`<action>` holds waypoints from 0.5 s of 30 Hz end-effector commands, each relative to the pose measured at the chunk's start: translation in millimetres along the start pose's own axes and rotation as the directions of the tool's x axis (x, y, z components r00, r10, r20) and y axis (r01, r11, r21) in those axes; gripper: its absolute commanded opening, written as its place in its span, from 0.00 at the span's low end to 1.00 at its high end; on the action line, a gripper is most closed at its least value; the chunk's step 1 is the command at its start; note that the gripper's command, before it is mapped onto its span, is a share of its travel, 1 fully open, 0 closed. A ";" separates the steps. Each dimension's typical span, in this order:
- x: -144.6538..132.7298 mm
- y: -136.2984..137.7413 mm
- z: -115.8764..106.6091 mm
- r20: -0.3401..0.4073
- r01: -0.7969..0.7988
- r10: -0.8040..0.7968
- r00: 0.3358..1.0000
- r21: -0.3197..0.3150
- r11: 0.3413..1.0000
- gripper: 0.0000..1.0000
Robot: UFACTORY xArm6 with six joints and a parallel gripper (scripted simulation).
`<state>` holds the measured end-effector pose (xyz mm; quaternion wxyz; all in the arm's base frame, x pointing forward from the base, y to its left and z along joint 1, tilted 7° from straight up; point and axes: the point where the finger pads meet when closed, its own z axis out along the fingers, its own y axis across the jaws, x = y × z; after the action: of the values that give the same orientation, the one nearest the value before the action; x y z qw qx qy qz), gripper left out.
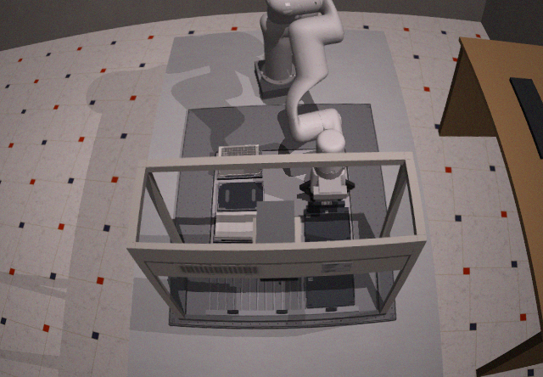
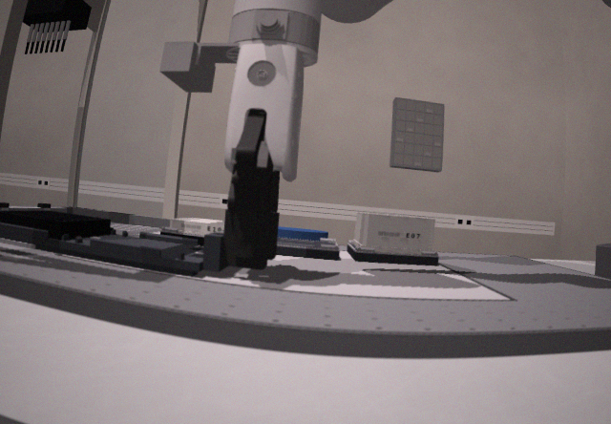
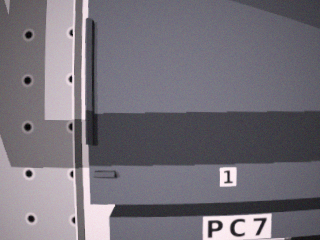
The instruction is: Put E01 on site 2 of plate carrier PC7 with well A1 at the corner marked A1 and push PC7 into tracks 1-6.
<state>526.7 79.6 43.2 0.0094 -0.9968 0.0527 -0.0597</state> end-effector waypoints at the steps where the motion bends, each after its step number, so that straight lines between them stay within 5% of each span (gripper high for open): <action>1: 3.8 -0.4 -1.8 -0.005 0.000 0.000 1.000 0.001 1.000 0.82; 15: 7.8 -0.4 -1.9 -0.005 0.000 0.000 1.000 0.001 1.000 0.82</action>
<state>530.9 79.2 43.7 0.0094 -0.9968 0.0526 -0.0596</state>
